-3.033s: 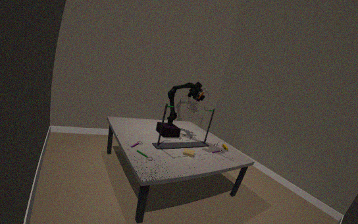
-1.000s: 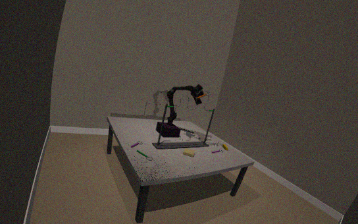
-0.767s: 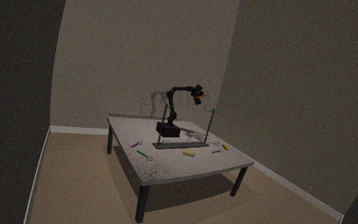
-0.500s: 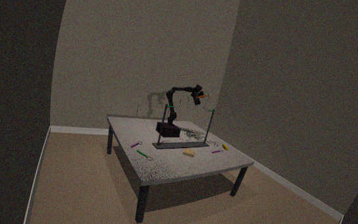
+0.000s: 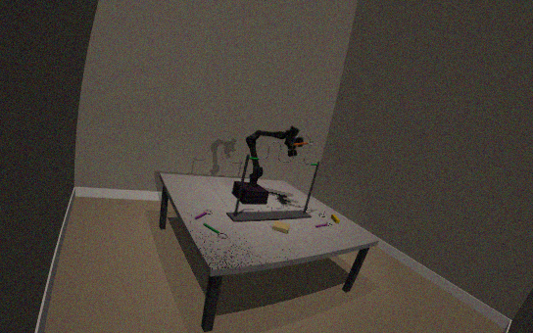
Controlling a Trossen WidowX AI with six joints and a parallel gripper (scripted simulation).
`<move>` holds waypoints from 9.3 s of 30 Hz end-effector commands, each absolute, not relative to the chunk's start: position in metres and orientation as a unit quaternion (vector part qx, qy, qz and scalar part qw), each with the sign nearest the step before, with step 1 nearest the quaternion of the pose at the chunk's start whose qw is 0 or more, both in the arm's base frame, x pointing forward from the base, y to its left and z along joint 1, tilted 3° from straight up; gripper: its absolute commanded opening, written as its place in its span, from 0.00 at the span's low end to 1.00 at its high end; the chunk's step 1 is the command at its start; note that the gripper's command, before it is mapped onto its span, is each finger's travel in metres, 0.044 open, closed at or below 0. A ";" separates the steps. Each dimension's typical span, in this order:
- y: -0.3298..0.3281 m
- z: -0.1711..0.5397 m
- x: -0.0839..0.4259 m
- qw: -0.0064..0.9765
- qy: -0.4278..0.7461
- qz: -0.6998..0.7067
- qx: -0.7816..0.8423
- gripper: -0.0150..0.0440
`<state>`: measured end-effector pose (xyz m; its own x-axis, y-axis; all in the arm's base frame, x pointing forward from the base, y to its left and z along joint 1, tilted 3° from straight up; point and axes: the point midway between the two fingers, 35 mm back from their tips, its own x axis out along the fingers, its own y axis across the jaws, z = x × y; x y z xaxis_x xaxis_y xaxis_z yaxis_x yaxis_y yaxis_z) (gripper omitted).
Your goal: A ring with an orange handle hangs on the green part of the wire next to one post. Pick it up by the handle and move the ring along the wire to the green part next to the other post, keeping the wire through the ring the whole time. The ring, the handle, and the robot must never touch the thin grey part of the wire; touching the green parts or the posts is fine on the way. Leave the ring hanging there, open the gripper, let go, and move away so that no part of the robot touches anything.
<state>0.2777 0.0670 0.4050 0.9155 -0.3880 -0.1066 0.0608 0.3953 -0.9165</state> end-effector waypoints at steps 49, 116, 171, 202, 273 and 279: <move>0.063 0.423 0.278 0.614 0.077 -0.193 -0.762 0.00; 0.039 0.334 0.279 0.705 0.113 -0.177 -0.678 0.00; 0.164 0.193 0.275 0.973 0.205 -0.035 -0.104 0.00; 0.223 0.193 0.269 0.976 0.218 -0.011 0.010 0.00; 0.253 0.180 0.264 0.976 0.219 -0.010 0.010 0.53; 0.254 0.188 0.244 0.975 0.222 -0.011 0.012 0.53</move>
<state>0.2549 0.2517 0.1816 0.9002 -0.0216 -0.4348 0.0295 0.9995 0.0114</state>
